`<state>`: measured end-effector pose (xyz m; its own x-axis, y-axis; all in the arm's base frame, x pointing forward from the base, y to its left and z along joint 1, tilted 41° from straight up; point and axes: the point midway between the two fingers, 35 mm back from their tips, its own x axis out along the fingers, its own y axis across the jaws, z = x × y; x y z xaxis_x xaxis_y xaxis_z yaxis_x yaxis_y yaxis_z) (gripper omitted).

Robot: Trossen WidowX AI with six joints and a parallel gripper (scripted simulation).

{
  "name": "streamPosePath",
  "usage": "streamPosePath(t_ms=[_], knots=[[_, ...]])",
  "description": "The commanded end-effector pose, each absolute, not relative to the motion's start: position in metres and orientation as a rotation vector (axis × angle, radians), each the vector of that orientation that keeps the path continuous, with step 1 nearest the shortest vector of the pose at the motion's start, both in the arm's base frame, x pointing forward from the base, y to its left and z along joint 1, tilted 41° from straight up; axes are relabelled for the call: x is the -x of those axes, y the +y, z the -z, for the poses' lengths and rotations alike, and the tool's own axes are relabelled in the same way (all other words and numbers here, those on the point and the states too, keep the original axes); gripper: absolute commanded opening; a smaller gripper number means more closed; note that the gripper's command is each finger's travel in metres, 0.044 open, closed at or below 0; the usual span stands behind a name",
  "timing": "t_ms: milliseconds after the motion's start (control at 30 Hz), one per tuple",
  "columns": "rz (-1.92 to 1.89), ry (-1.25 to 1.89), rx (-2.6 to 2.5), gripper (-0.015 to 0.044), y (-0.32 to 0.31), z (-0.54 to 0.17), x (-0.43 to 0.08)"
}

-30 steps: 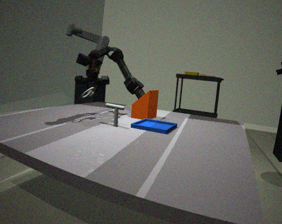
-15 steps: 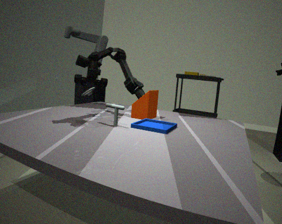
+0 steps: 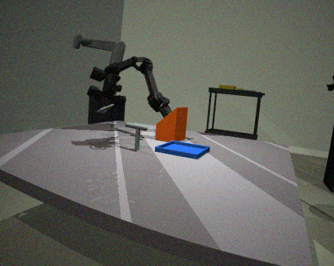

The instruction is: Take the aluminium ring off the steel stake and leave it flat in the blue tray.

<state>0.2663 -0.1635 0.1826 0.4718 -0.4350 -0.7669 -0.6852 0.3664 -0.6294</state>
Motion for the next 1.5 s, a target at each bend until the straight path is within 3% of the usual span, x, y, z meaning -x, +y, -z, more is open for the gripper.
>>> streamPosePath(t_ms=[0,1100,1467], knots=[[-0.246,1.118,1.328,0.0,-0.165,-0.186,-0.261],[-0.43,0.994,1.917,0.0,-0.182,-0.214,-0.227],[-0.437,0.998,1.917,0.0,-0.22,-0.178,-0.233]])
